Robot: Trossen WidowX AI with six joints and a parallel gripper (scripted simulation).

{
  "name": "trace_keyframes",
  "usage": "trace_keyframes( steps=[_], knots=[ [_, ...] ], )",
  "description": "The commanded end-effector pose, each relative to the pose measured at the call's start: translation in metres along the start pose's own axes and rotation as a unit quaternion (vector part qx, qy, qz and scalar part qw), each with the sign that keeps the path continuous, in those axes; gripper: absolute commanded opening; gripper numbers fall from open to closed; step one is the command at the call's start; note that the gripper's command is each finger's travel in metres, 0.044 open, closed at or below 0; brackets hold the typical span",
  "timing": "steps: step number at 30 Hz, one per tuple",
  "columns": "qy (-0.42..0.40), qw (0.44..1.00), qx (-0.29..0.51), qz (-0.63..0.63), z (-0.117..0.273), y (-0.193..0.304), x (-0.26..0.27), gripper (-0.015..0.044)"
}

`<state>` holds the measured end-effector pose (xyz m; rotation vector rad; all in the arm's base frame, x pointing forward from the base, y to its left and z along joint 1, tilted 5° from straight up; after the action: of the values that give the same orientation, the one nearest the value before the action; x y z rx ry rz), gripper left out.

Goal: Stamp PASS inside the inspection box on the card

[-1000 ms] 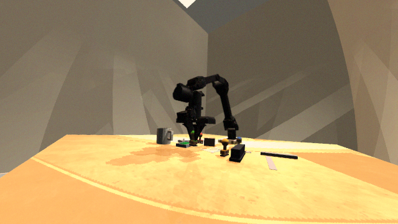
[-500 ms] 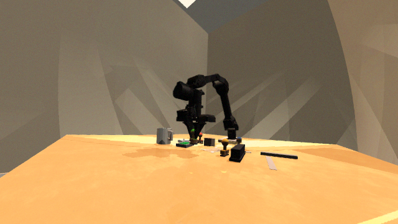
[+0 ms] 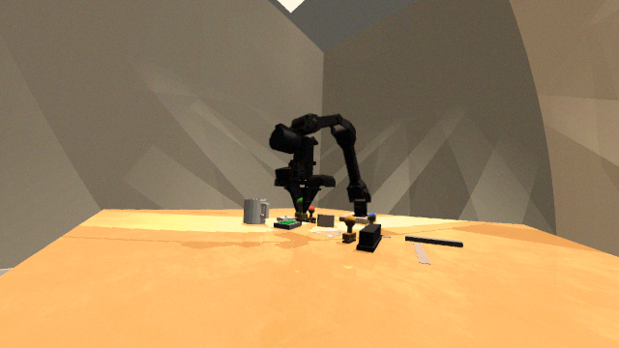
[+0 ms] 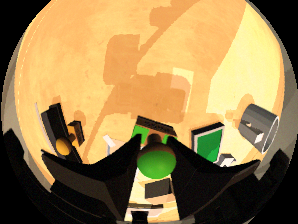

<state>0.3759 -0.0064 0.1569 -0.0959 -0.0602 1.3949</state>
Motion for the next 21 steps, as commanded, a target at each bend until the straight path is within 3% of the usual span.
trace_keyframes(
  steps=[1,21],
  knots=[
    [0.0,1.0,-0.005,-0.001,0.0057,-0.0006,0.0,0.0],
    [0.0,1.0,-0.005,-0.001,0.0156,0.0,-0.0002,0.0]
  ],
)
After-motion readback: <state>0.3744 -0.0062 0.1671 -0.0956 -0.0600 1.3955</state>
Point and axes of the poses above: the point midway between the two fingers, 35 mm back from their tips, its own z axis back along the fingers, its own x axis across the jaws, y = z × x, the point moved 5 cm from there along z, back along the fingers, and after that the axes turned 8 degrees about -z, right-handed, at the moved point
